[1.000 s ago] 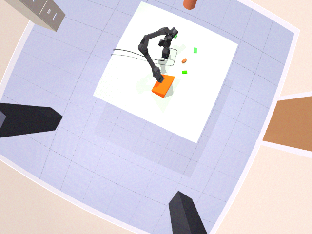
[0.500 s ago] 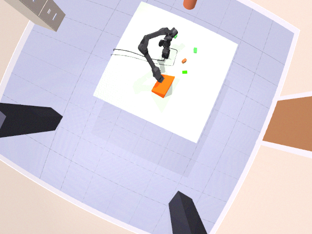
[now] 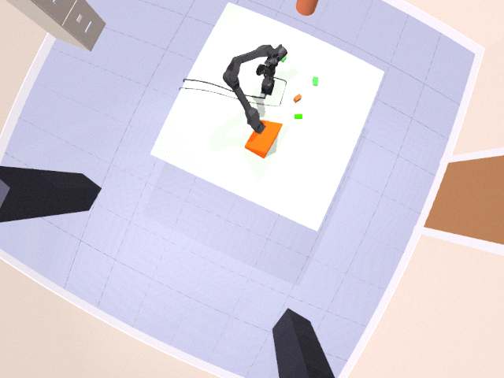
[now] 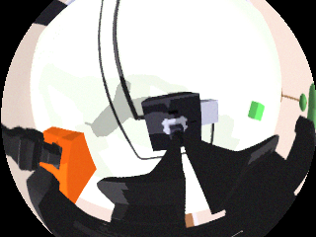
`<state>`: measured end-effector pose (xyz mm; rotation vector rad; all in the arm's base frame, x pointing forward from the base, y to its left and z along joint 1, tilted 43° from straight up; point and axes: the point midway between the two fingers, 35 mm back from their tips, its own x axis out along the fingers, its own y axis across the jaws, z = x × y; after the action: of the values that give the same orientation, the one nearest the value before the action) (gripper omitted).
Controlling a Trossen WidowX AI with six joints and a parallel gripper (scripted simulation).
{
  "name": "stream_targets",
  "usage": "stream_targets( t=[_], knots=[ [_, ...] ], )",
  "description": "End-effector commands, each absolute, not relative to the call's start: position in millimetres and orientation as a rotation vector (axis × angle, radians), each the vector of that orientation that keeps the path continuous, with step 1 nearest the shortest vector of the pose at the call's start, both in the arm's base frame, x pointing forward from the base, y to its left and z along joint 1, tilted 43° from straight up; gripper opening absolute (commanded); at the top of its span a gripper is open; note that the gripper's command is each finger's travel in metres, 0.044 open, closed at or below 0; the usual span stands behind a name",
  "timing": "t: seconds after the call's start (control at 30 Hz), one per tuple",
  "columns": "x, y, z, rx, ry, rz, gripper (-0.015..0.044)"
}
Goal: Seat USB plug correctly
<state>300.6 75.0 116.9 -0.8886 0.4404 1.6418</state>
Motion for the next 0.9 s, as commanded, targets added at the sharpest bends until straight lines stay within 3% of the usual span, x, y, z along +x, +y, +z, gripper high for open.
stream_targets(
  t=[0.0,0.87],
  knots=[
    [300.8,75.4,116.7,-0.887,0.441,1.639,0.0000],
    [300.6,77.6,114.4,-0.887,0.440,1.639,0.0000]
  ],
)
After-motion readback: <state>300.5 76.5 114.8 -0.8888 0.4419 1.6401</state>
